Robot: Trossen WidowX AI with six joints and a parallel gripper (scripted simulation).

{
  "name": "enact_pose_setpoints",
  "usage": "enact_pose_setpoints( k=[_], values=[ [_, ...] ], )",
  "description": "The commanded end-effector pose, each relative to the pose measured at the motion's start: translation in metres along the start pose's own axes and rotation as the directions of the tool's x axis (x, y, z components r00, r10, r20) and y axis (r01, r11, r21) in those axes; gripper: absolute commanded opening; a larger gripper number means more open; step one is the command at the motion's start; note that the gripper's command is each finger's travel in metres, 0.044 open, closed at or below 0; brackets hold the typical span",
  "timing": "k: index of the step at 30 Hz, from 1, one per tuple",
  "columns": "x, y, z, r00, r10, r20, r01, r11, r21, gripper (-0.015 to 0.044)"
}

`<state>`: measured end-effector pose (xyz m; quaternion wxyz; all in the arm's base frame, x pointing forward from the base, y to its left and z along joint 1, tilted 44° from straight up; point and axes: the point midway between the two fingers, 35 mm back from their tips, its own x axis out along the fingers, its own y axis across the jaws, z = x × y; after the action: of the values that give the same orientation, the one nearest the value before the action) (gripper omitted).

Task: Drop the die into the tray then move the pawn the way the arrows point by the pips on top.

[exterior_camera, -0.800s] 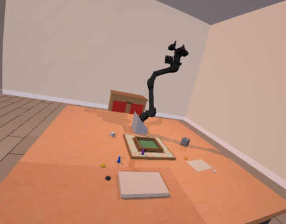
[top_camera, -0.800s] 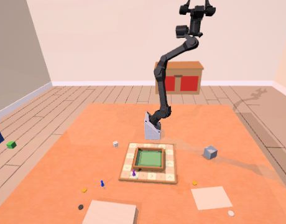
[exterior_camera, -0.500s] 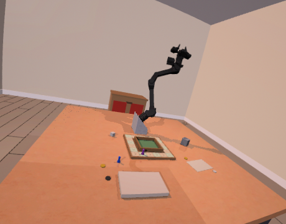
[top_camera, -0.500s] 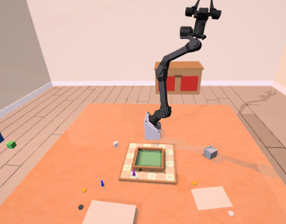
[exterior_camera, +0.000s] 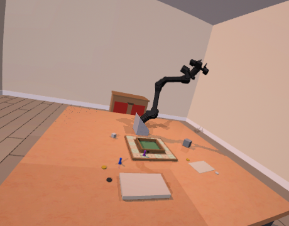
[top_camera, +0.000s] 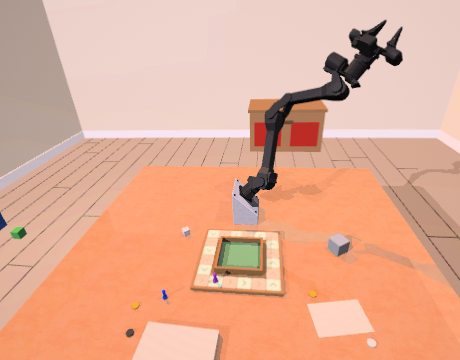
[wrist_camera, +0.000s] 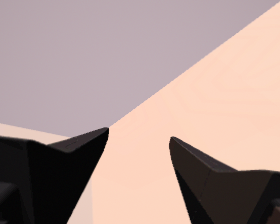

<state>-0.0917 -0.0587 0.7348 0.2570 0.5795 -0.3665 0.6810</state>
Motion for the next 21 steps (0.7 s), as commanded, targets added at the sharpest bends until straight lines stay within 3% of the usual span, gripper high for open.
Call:
enact_pose_setpoints(
  k=[1, 6, 14, 21],
  values=[
    [-0.008, -0.069, -0.005, 0.987, -0.162, -0.015, 0.157, 0.971, -0.178, 0.0275],
    [-0.028, -0.147, 0.002, 0.937, -0.349, -0.002, 0.319, 0.858, -0.403, 0.0275],
    [-0.068, -0.235, 0.037, 0.839, -0.536, 0.096, 0.466, 0.615, -0.637, 0.0275],
    [-0.128, -0.315, 0.085, 0.673, -0.713, 0.196, 0.524, 0.273, -0.807, 0.0275]
  ],
)
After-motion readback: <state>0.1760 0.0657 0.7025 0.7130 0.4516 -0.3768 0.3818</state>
